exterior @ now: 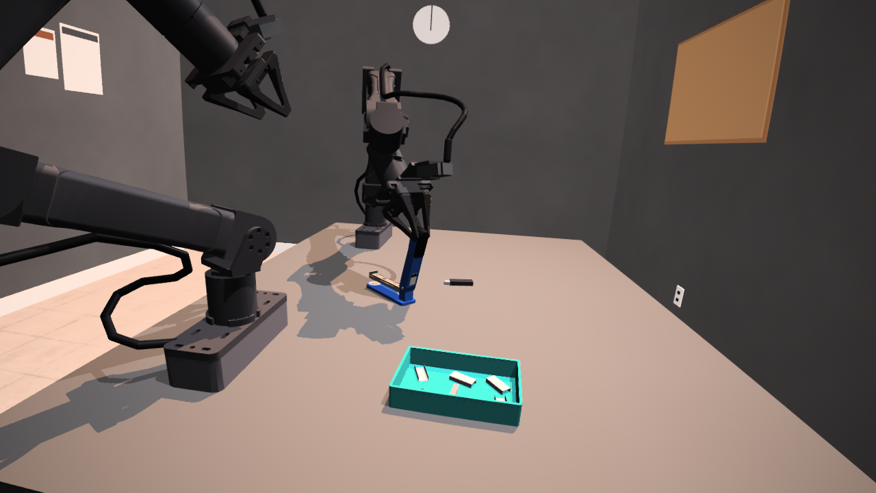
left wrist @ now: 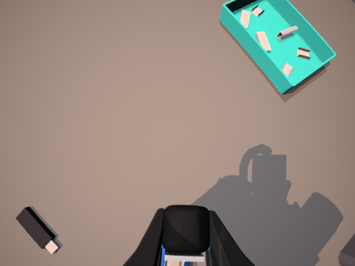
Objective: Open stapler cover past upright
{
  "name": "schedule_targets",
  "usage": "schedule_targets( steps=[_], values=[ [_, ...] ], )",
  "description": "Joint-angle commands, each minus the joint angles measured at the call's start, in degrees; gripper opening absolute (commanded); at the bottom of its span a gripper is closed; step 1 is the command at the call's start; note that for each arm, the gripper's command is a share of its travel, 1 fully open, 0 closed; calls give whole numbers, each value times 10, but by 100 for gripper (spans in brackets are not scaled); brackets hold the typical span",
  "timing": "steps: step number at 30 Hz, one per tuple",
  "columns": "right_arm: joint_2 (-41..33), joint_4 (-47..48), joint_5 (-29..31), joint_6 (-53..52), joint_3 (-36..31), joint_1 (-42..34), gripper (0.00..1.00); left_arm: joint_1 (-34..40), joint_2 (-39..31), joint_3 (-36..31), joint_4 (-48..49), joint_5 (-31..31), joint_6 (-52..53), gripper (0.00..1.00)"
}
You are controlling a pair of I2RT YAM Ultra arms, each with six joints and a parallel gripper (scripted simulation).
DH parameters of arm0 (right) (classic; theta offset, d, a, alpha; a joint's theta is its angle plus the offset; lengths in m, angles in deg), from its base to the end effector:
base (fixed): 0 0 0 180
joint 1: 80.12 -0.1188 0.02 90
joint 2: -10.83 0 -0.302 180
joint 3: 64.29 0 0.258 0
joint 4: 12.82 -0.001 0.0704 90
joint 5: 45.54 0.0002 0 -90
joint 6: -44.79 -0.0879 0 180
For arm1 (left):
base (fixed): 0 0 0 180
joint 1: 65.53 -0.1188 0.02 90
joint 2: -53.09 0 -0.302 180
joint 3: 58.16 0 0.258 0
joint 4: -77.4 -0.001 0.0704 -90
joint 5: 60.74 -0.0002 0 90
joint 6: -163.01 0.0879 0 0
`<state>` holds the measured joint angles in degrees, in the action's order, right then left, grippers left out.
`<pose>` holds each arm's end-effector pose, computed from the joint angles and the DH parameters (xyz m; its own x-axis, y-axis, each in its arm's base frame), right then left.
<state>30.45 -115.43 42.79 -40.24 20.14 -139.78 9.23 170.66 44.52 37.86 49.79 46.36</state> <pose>-0.0181 -0.0239 0.3565 -0.2327 -0.5690 -0.7887 -0.8978 0.4374 -0.0507 0.1616 -0.4719 0.1959 -0.5723 0.5027 -0.6478 0.6637 0.7479 -0.0060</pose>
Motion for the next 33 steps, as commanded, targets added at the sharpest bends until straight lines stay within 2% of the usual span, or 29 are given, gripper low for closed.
schedule_targets(
  steps=[1, 4, 14, 16, 17, 24, 33],
  values=[
    [1, -5, 0, -3, 11, 2, 56, -12, 16, 43, -54, -21, -8, 17],
    [1, -5, 0, -3, 11, 2, 56, -17, 31, 74, -87, -32, -9, 17],
    [1, -5, 0, -3, 11, 2, 56, -17, 35, 83, -95, -33, -8, 17],
    [1, -5, 0, -3, 11, 2, 56, -17, 35, 83, -95, -33, -8, 40],
    [1, -5, 0, -3, 11, 2, 56, -17, 36, 83, -96, -33, -8, 43],
    [1, -5, 0, -3, 11, 2, 56, -2, 6, 44, -84, -19, -17, 43],
    [1, -5, 0, -3, 11, 2, 56, 4, -12, 55, -109, -16, -23, 43]
  ],
)
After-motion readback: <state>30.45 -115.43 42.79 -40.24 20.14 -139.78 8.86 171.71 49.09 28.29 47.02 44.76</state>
